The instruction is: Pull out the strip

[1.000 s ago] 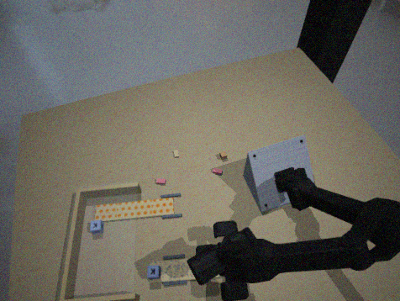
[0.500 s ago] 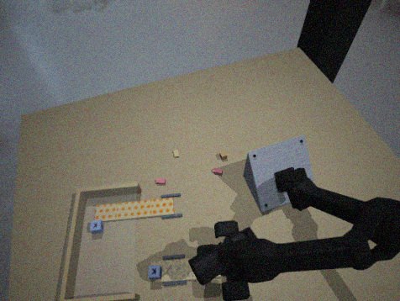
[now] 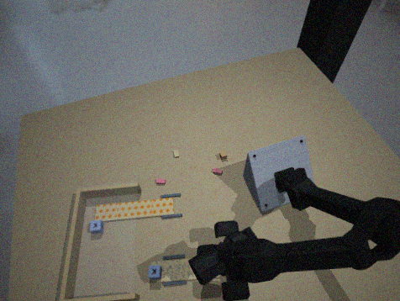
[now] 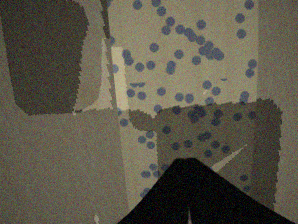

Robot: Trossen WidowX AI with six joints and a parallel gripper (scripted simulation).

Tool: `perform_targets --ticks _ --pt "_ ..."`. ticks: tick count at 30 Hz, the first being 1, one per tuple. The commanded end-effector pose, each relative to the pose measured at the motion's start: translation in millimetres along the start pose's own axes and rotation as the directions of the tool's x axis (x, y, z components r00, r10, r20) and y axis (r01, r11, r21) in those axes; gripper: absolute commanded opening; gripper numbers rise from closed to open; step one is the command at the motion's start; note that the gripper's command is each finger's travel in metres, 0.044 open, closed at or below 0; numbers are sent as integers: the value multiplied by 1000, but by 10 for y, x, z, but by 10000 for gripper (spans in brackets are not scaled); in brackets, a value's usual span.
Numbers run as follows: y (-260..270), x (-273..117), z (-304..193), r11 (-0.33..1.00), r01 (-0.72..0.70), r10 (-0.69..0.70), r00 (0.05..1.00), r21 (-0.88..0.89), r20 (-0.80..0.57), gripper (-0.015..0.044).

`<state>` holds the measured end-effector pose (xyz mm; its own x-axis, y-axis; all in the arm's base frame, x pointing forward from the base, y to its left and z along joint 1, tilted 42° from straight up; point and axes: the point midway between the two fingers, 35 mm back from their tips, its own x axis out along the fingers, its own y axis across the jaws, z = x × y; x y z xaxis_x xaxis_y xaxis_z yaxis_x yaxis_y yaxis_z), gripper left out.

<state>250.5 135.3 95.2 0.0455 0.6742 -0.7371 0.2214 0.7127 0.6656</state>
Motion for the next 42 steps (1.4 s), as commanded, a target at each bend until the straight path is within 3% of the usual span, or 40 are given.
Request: perform_targets --ticks 1,5,10,27,42 --pt "0 -22 4 1000 1 -1 1000 1 -1 0" --pt "4 -395 25 1000 13 -12 1000 14 -27 0" --pt "5 -419 24 1000 13 -13 1000 15 -29 0" --pt "-35 -425 643 999 14 -13 1000 36 -26 440" --pt "-30 -476 1153 999 14 -13 1000 34 -23 440"
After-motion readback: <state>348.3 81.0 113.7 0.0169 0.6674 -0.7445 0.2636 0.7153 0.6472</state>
